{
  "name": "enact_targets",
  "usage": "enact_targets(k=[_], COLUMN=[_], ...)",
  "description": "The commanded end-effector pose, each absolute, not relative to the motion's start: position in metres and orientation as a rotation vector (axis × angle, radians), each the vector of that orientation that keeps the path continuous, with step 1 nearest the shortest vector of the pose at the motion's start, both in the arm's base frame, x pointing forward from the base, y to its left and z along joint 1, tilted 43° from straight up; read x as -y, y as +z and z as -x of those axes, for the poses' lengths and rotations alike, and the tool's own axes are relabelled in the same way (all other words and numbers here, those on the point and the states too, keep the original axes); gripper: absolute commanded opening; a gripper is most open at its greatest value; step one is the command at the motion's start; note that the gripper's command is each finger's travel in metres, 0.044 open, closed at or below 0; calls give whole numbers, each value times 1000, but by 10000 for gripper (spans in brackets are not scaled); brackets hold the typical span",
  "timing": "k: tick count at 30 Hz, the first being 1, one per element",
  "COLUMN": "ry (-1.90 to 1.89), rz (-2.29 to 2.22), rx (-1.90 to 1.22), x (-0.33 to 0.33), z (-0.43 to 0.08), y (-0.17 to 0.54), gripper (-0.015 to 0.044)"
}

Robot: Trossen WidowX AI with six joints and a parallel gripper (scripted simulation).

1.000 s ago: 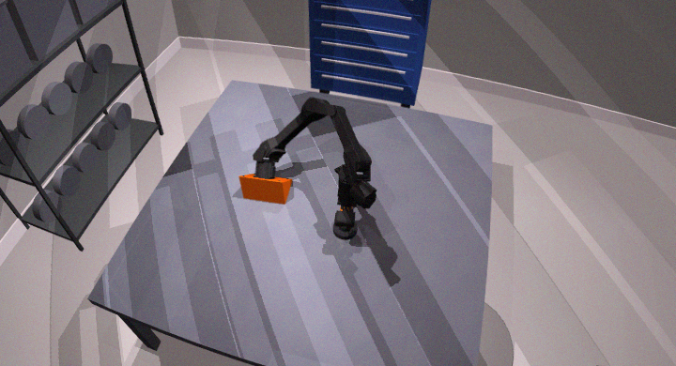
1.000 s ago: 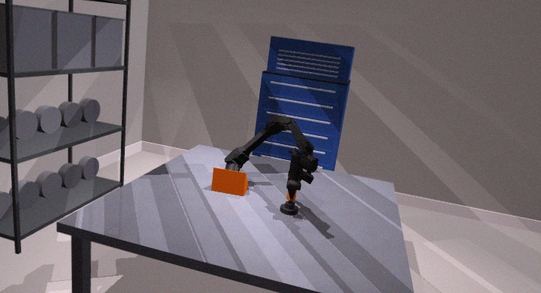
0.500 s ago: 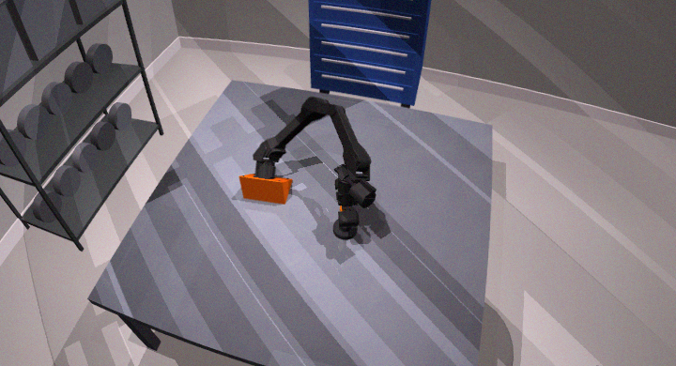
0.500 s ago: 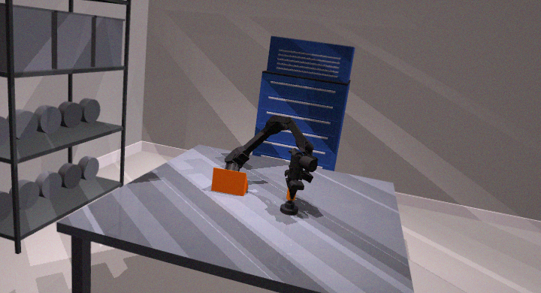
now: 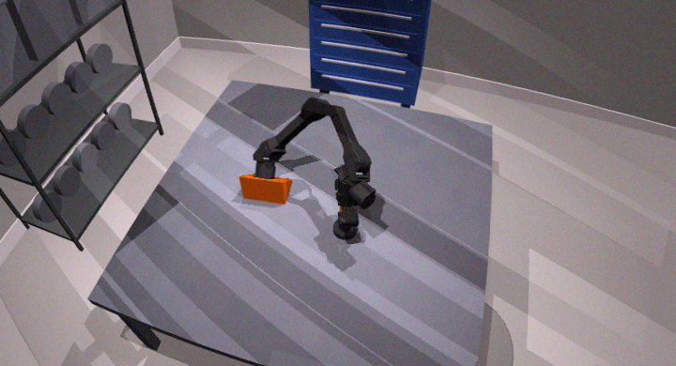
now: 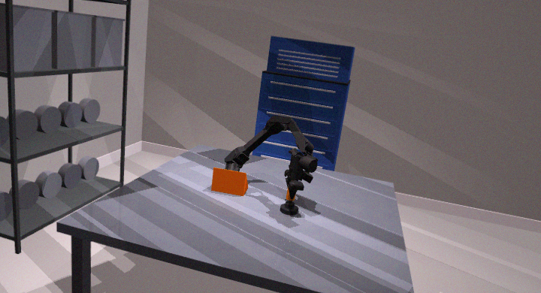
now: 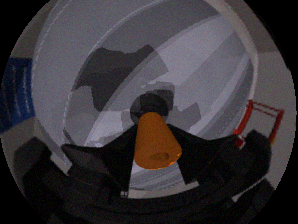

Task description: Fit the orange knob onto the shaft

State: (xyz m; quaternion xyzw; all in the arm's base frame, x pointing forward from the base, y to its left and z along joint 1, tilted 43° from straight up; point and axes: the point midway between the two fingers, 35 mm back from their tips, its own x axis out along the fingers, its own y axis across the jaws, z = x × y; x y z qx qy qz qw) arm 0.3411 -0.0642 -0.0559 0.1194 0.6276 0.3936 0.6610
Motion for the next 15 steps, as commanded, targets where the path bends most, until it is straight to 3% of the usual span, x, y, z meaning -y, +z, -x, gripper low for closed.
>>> enact_targets(k=[1,15], ry=[890,890], rz=[-259,-259], rx=[-1409,-1409], x=[67,63], z=[-346,-348], y=[-54,-58], gripper=[0,0])
